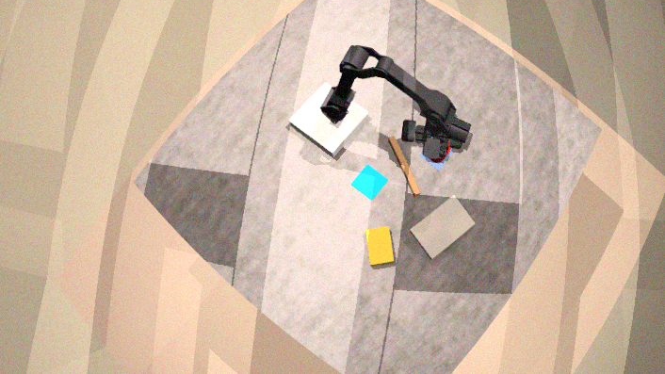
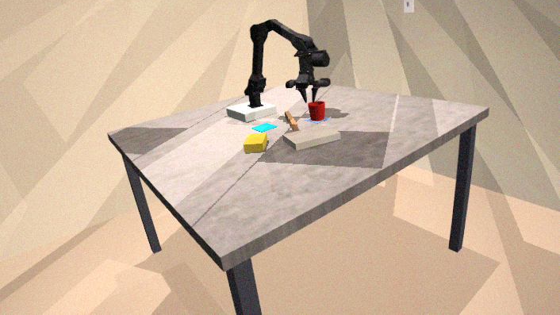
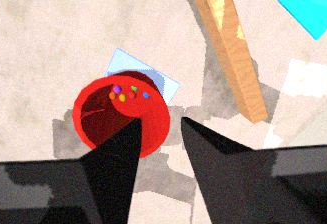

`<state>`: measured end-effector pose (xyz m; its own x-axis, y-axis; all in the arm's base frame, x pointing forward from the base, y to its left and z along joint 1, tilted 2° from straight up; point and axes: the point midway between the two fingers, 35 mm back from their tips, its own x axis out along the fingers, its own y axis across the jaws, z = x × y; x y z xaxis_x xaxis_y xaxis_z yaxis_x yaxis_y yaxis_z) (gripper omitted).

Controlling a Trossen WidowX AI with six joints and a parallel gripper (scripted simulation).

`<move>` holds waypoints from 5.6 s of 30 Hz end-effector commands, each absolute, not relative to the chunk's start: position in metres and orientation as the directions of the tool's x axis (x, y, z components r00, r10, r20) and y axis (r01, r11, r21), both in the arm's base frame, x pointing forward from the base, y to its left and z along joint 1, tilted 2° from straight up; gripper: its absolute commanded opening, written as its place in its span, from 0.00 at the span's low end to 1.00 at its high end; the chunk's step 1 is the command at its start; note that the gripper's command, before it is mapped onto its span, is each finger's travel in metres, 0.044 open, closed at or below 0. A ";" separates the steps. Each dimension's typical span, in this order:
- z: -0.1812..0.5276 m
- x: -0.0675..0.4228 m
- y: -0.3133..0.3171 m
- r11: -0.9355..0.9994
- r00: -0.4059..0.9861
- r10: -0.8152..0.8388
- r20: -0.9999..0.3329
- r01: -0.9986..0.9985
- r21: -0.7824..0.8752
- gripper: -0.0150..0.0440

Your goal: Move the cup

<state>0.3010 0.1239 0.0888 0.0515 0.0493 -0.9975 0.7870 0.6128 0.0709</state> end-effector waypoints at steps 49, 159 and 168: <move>0.050 0.301 0.126 0.613 0.044 0.047 -0.998 0.788 0.063 0.25; 0.094 0.247 -0.024 0.611 0.036 0.034 -0.999 0.790 0.050 0.25; 0.093 0.242 -0.039 0.611 0.036 0.033 -0.999 0.790 0.048 0.25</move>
<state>0.2453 -0.0355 0.0935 0.0366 0.0305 -0.9989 0.7916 0.6092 0.0476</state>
